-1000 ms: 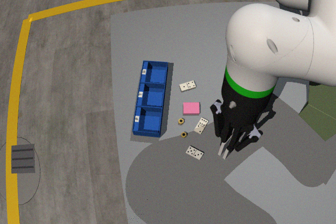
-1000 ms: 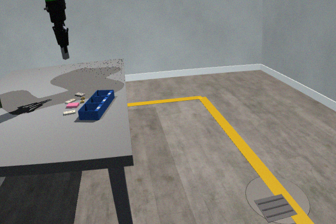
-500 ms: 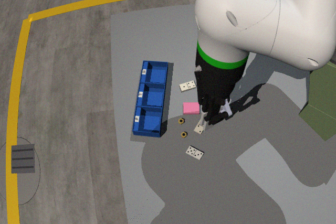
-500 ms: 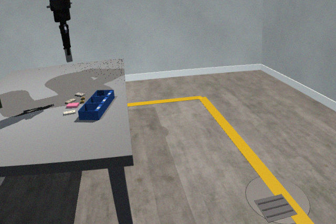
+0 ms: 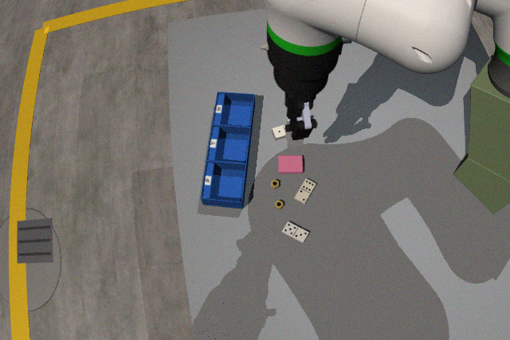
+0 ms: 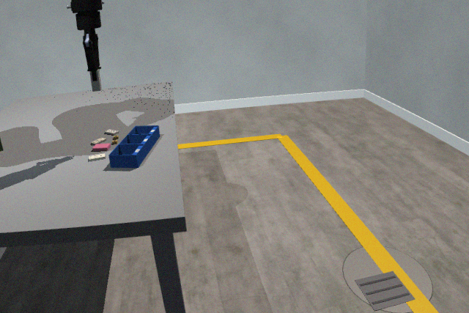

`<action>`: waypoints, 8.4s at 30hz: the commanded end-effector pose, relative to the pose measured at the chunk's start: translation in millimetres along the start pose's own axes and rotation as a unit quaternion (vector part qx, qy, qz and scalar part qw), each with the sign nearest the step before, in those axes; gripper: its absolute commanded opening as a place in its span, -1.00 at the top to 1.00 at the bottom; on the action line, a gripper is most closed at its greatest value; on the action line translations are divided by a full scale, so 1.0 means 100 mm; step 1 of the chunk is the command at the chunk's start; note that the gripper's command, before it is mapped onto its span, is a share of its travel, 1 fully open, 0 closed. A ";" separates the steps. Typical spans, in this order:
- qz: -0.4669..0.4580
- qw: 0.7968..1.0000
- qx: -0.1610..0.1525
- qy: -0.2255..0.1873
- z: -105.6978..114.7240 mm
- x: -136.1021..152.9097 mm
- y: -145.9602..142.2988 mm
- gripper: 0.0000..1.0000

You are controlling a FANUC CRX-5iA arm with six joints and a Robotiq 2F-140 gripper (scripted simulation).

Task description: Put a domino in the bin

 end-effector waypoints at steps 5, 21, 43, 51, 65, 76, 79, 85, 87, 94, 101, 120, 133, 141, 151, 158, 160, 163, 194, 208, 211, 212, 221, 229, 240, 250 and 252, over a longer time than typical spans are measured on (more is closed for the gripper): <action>0.003 1.000 0.001 0.000 0.00 -0.01 0.05 0.89; -0.065 0.998 0.001 0.000 -0.47 -0.23 0.80 0.89; -0.065 0.998 0.001 0.000 -1.17 -0.55 1.90 0.89; -0.065 0.998 0.001 0.000 -1.33 -0.55 1.90 0.89; -0.065 0.998 0.001 0.000 -1.69 -0.55 1.90 0.89; -0.065 0.998 0.001 0.000 -1.69 -0.55 1.90 0.89; -0.065 0.998 0.001 0.000 -1.69 -0.55 1.90 0.89; -0.065 0.998 0.001 0.000 -1.69 -0.55 1.90 0.89; -0.065 0.998 0.001 0.000 -1.69 -0.55 1.90 0.89; -0.065 0.998 0.001 0.000 -1.69 -0.55 1.90 0.89; -0.065 0.998 0.001 0.000 -1.69 -0.55 1.90 0.89; -0.065 0.998 0.001 0.000 -1.59 -0.55 1.90 0.89; -0.065 0.998 0.001 0.000 -1.39 -0.55 1.90 0.89; -0.065 0.998 0.001 0.000 -1.17 -0.55 1.90 0.89; -0.065 0.998 0.001 0.000 -1.17 -0.70 1.58 0.89; -0.065 0.998 0.001 0.000 -1.17 -0.82 1.31 0.89; -0.065 0.998 0.001 0.000 -1.17 -0.86 1.22 0.89; -0.065 0.998 0.001 0.000 -1.17 -0.90 1.14 0.89; -0.065 0.998 0.001 0.000 -1.69 -0.90 1.14 0.89; -0.065 0.998 0.001 0.000 -1.69 -0.90 1.14 0.89; -0.065 0.998 0.001 0.000 -1.69 -0.90 1.14 0.89; -0.065 0.998 0.001 0.000 -1.69 -0.90 1.14 0.89; -0.065 0.998 0.001 0.000 -1.69 -0.90 1.14 0.89; -0.065 0.998 0.001 0.000 -1.69 -0.90 1.14 0.89; -0.065 0.998 0.001 0.000 -1.61 -0.90 1.14 0.89; -0.065 0.998 0.001 0.000 -1.48 -0.90 1.14 0.89; -0.065 0.998 0.001 0.000 -1.45 -0.90 1.14 0.89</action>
Point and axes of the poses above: the point where the finger pads meet when closed, its own z axis back along the fingers, its own y axis across the jaws, x = y × z, the point moved 9 cm from there along z, back along the fingers, and after that the axes turned 11 degrees about z, right-handed, at the moved point
